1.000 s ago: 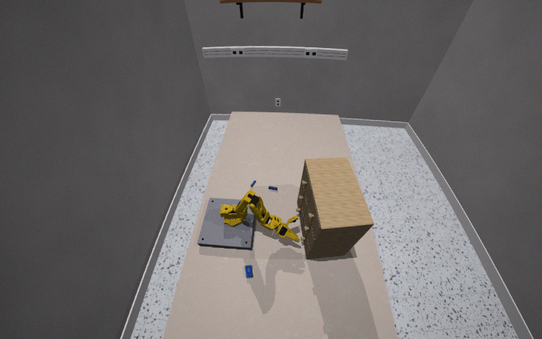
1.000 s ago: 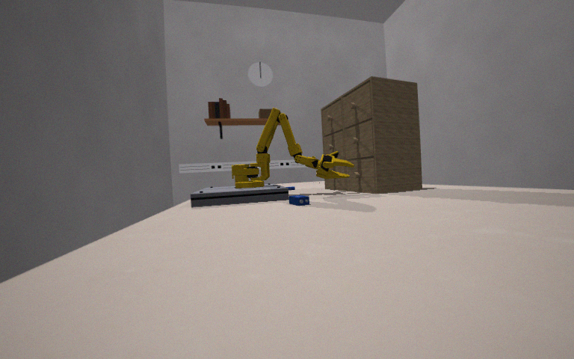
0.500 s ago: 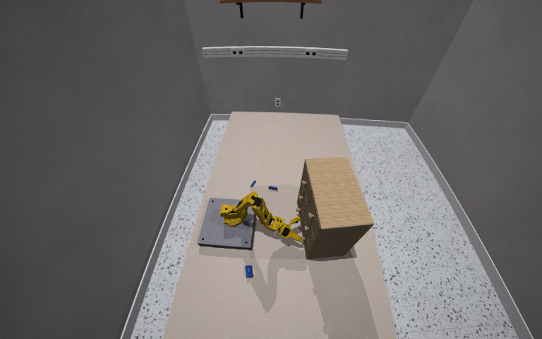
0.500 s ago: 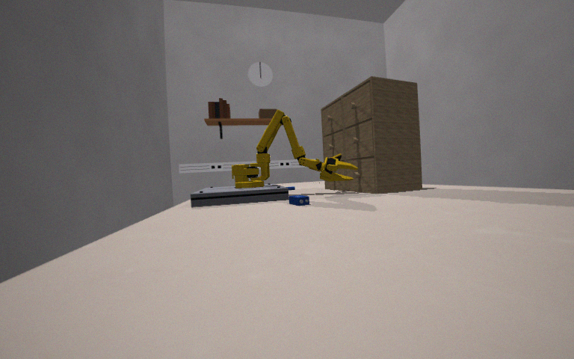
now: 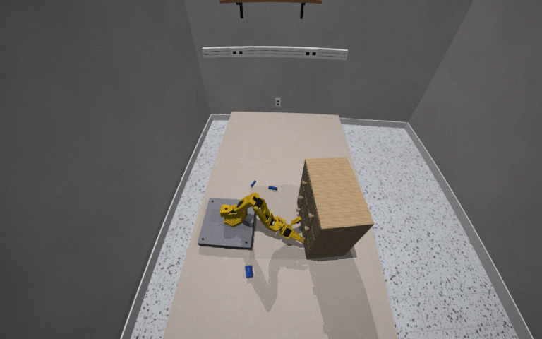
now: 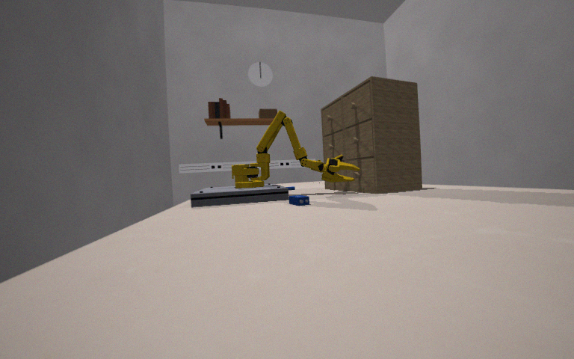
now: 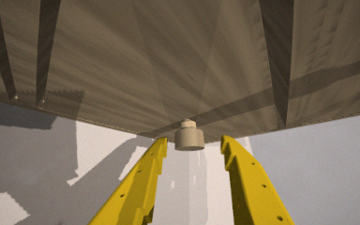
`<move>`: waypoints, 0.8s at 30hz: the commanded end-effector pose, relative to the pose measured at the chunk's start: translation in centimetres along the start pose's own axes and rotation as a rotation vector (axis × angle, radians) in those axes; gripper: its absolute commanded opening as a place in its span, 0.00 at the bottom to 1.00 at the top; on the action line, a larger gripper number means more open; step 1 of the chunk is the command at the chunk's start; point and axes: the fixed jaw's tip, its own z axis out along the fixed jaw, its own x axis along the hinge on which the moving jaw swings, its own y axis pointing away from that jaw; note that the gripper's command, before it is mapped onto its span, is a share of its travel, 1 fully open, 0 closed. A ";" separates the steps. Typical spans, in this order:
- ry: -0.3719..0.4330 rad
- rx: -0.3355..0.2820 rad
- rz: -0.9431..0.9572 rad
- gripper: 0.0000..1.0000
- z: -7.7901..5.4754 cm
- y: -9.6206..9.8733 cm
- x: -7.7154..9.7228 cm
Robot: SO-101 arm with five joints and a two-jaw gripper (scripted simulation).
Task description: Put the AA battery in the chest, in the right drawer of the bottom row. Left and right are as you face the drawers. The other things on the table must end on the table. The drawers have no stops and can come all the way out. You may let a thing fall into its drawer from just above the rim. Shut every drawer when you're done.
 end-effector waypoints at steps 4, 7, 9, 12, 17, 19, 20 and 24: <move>-0.003 -0.010 -0.008 0.21 0.2 0.3 -0.1; -0.003 -0.010 -0.008 0.21 0.2 0.3 -0.1; -0.003 -0.010 -0.008 0.21 0.2 0.3 -0.1; -0.004 -0.010 -0.009 0.21 0.2 0.3 -0.1; -0.006 -0.012 -0.009 0.21 0.2 0.5 -0.1; -0.006 -0.012 -0.010 0.21 0.2 0.5 -0.1; -0.007 -0.012 -0.010 0.21 0.3 0.6 -0.1; -0.008 -0.014 -0.011 0.21 0.3 0.7 -0.1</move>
